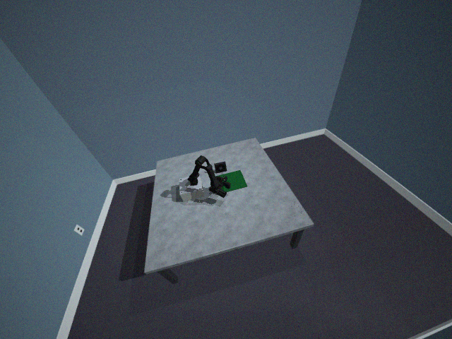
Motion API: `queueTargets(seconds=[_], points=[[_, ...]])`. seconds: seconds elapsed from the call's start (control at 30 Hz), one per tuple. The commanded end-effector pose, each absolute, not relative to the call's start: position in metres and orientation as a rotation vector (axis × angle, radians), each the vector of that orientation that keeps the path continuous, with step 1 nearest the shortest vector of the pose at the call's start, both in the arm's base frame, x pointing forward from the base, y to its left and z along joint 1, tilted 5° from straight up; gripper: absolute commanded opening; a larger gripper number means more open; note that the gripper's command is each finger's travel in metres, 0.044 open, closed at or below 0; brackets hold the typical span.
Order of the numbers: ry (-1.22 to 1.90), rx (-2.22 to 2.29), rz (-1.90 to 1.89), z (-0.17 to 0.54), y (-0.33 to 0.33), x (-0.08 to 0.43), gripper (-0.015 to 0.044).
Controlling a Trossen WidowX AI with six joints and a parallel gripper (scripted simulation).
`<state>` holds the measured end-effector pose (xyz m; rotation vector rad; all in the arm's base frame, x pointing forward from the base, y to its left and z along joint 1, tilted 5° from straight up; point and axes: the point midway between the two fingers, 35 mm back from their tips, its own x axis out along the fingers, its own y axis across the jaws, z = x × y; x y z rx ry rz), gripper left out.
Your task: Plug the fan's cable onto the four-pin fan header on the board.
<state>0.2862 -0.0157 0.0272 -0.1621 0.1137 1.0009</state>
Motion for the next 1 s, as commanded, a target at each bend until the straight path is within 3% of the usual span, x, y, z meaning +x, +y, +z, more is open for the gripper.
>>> queueTargets(seconds=[0.0,0.97], points=[[0.114,-0.166,1.002,0.023,-0.016,0.286,0.0000],[0.114,-0.166,1.002,-0.001,-0.016,0.288,0.0000]])
